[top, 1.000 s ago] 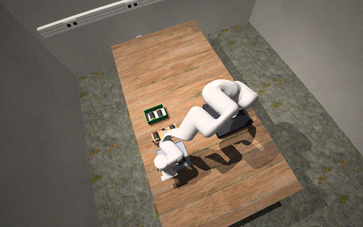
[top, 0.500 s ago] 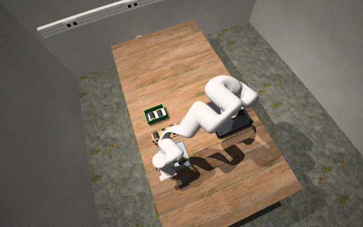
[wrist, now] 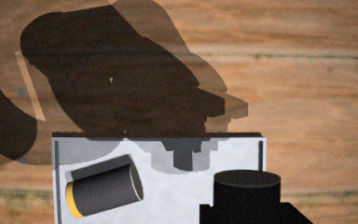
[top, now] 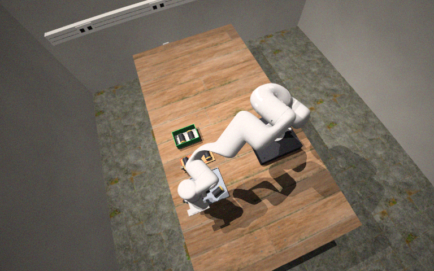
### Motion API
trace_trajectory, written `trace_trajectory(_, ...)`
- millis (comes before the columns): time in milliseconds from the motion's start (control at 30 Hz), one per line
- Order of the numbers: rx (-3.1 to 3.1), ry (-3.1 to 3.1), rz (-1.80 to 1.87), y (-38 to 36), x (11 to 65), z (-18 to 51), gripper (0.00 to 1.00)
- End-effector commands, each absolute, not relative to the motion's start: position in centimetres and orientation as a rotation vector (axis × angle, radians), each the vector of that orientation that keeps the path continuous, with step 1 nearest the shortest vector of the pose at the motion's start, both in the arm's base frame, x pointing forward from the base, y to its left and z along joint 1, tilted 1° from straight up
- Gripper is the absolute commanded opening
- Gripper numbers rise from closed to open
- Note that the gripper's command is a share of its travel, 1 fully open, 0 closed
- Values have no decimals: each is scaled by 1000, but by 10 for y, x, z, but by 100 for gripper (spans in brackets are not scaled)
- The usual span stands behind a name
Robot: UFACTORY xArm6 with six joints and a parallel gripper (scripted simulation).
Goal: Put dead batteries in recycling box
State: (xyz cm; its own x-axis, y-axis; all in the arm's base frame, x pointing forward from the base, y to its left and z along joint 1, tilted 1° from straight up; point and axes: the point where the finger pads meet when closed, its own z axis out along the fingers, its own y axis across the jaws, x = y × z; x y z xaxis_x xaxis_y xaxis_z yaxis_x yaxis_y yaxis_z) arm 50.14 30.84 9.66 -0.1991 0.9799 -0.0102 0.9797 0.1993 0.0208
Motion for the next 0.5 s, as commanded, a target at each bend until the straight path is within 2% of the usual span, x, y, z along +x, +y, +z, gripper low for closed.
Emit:
trace_trajectory(0,1976,2418,3,307,499,112,28)
trace_trajectory(467,1958,2433,2,307,499,112,28)
